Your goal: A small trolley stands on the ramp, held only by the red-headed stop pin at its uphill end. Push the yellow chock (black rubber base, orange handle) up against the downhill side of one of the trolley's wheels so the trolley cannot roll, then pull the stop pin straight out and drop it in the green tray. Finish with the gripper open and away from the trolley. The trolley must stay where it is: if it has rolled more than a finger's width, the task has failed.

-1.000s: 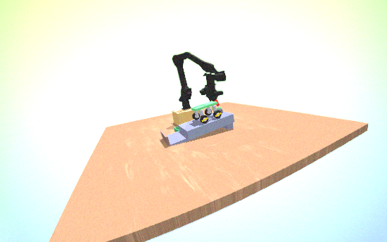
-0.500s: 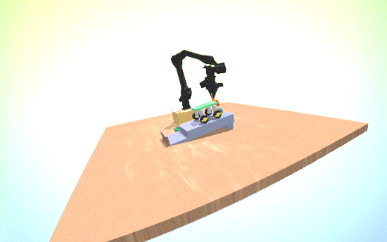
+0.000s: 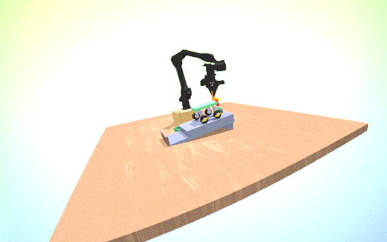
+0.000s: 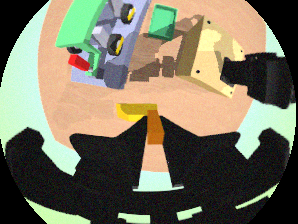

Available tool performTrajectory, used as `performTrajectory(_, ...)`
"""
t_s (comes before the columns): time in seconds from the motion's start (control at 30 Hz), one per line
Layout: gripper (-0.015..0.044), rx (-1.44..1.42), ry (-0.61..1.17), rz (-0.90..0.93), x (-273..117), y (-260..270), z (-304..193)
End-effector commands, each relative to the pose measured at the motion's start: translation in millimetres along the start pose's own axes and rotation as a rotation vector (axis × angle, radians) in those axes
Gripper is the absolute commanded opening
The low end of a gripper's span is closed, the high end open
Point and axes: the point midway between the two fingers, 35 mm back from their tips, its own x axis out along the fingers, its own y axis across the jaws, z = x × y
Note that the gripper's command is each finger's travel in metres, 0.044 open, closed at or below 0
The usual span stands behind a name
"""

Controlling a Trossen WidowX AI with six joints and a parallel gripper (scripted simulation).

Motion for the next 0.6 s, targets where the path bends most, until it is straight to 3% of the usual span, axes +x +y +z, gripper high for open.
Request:
performTrajectory(0.0, 0.0000, -0.103, 0.004, -0.001, -0.9, -0.6, -0.5)
performTrajectory(0.57, 0.0000, -0.685, 0.003, 0.002, -0.9, -0.6, -0.6)
